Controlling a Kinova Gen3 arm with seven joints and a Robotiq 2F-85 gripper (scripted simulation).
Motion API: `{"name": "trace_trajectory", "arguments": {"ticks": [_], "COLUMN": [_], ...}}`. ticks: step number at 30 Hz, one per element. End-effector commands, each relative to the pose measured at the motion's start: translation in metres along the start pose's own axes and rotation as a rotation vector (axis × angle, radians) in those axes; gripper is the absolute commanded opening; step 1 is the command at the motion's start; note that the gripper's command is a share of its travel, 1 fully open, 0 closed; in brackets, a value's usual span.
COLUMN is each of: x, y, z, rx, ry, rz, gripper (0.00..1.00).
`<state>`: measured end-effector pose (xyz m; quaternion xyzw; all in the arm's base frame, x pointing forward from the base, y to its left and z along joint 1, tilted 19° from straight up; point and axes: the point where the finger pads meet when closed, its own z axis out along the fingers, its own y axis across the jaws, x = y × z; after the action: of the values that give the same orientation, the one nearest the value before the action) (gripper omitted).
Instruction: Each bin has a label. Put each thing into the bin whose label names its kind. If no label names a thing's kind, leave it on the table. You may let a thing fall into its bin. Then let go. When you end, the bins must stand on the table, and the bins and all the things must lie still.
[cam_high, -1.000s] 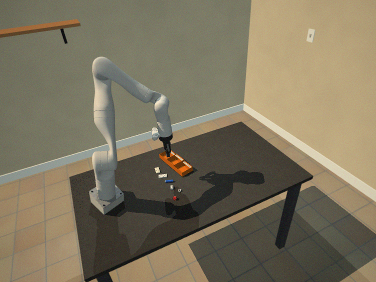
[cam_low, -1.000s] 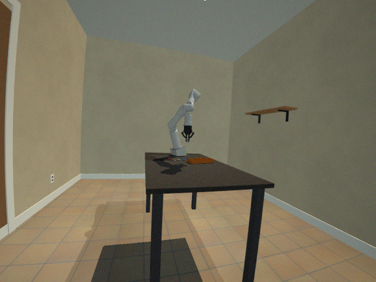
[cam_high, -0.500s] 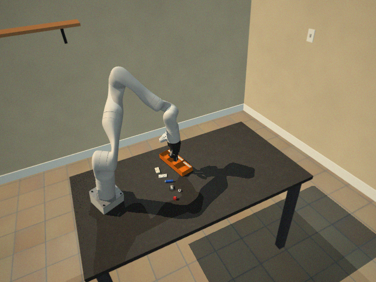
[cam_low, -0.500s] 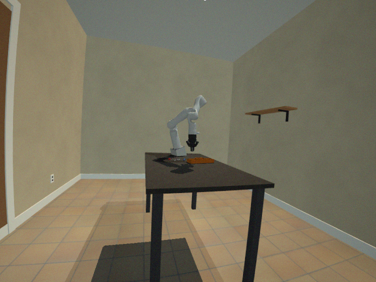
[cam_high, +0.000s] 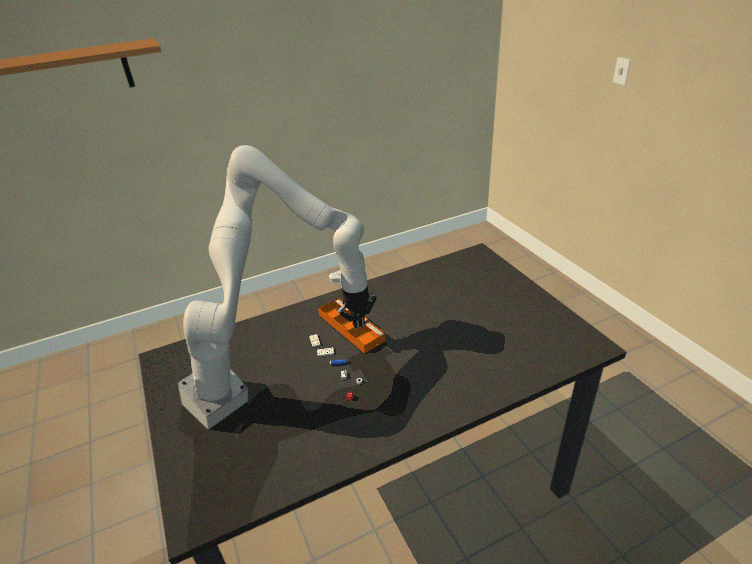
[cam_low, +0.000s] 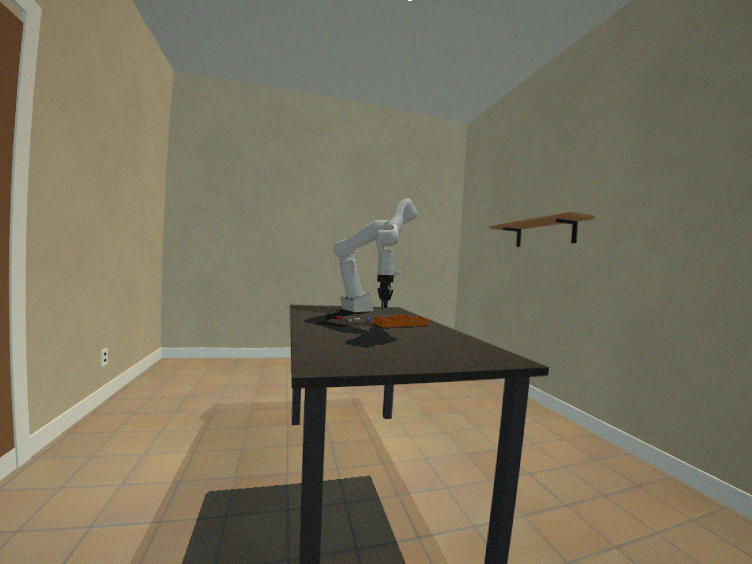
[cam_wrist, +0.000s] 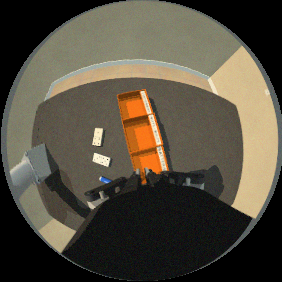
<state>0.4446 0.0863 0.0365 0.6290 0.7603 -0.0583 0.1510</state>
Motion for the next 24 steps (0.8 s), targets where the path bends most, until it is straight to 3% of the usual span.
{"name": "trace_trajectory", "arguments": {"ticks": [1,9,11,12,24], "x": [0.0025,0.0023,0.0023,0.0003,0.0015], "y": [0.0005,0.0002,0.0002,-0.0015,-0.0001], "z": [0.0007,0.0007,0.0007,0.0007,0.0008], "rx": [0.011,0.006,0.006,0.012,0.002], "ry": [-0.009,-0.01,-0.01,-0.02,-0.012], "rz": [0.156,0.506,0.506,0.614,1.12], "gripper": [0.09,0.09,0.09,0.09,0.09]}}
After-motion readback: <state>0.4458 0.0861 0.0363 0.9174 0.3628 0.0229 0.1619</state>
